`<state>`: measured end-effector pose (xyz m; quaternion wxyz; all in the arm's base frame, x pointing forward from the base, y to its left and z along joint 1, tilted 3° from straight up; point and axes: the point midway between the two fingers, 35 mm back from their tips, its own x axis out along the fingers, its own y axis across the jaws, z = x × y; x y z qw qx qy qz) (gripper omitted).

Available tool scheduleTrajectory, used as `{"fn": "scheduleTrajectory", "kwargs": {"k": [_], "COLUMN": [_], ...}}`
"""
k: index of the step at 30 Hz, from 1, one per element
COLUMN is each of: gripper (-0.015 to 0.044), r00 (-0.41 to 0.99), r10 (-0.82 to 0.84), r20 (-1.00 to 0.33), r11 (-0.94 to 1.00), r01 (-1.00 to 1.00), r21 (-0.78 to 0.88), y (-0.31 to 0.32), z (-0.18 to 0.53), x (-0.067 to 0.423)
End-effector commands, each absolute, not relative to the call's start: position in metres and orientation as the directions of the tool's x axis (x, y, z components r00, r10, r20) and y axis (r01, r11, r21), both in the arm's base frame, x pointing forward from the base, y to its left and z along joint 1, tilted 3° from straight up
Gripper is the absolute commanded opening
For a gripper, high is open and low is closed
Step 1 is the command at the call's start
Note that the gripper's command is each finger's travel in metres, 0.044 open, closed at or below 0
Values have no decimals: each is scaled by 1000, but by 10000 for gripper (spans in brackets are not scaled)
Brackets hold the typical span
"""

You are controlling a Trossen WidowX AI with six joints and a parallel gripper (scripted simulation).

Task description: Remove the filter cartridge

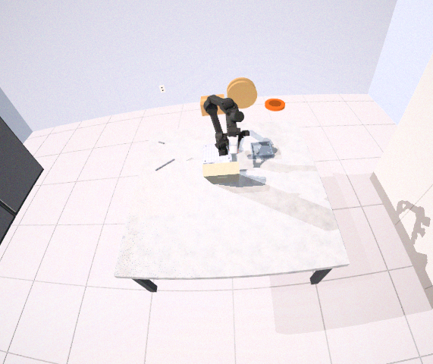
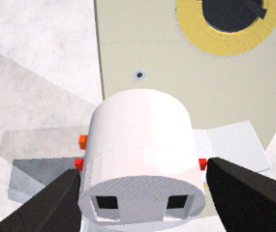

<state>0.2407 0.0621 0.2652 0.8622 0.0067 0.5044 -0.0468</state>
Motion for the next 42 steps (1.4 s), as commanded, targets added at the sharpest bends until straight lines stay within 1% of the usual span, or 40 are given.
{"fn": "scheduleTrajectory", "kwargs": {"k": [1, 5, 12, 19, 26, 34, 39, 42], "gripper": [0, 0, 0, 0, 0, 0, 0, 0], "r00": [494, 489, 476, 445, 394, 313, 256, 247], "r10": [-76, -49, 64, 170, 267, 362, 411, 417], "r20": [-866, -871, -877, -879, -880, -878, -875, -875], "r11": [995, 999, 983, 921, 816, 647, 525, 507], "r01": [91, 39, -184, -389, -578, -763, -851, -862], "r21": [-35, -34, -28, -19, -12, -5, -2, -2], "y": [75, 78, 117, 153, 186, 220, 237, 240], "z": [264, 262, 251, 241, 231, 220, 214, 213], "x": [242, 240, 230, 214, 192, 161, 140, 137]}}
